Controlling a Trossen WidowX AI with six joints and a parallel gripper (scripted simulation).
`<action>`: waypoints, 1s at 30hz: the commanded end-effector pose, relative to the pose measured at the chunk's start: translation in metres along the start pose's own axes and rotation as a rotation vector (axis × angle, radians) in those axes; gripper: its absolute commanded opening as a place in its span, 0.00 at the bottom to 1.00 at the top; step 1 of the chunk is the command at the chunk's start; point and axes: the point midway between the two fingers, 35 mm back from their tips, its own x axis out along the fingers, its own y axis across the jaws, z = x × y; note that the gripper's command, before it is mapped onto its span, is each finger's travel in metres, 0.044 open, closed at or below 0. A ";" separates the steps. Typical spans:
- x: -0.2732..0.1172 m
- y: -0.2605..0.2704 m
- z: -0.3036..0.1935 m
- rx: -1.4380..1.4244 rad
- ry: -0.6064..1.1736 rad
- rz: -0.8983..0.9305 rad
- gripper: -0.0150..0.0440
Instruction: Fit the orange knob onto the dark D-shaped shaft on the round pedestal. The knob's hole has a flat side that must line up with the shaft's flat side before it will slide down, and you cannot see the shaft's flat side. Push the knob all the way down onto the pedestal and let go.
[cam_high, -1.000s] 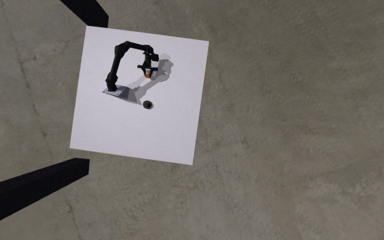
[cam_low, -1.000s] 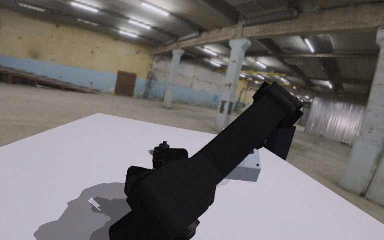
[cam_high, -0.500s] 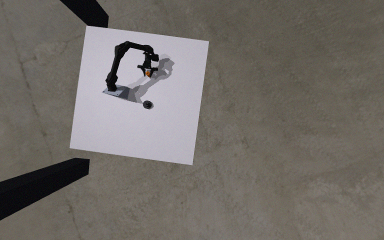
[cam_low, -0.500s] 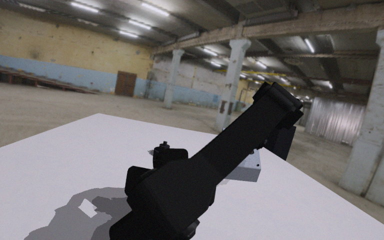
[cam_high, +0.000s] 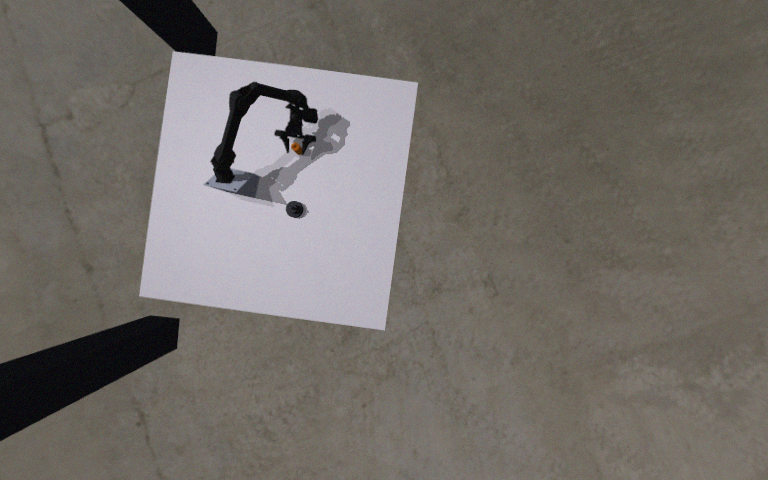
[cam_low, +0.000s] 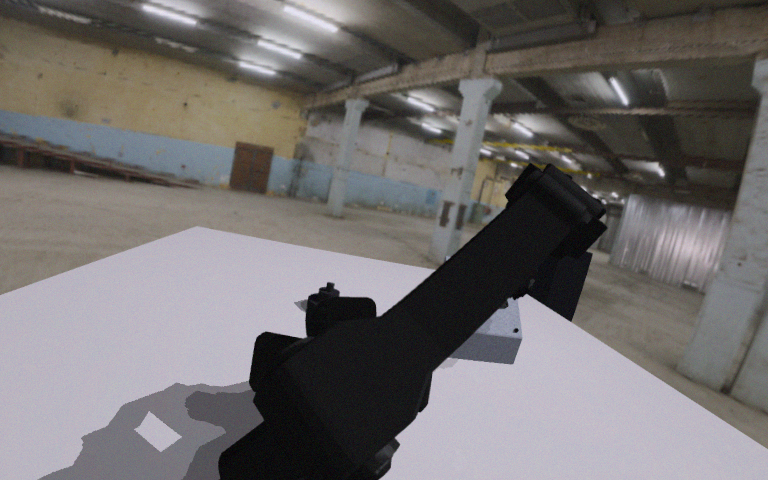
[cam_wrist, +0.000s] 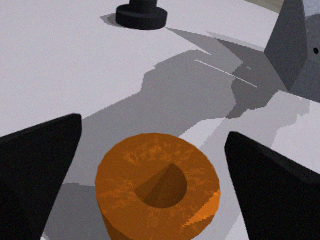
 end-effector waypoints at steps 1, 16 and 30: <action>0.000 0.000 0.000 0.000 0.000 0.000 1.00; -0.030 -0.003 0.076 -0.003 0.053 0.083 1.00; -0.017 -0.008 0.080 0.024 0.740 -0.109 1.00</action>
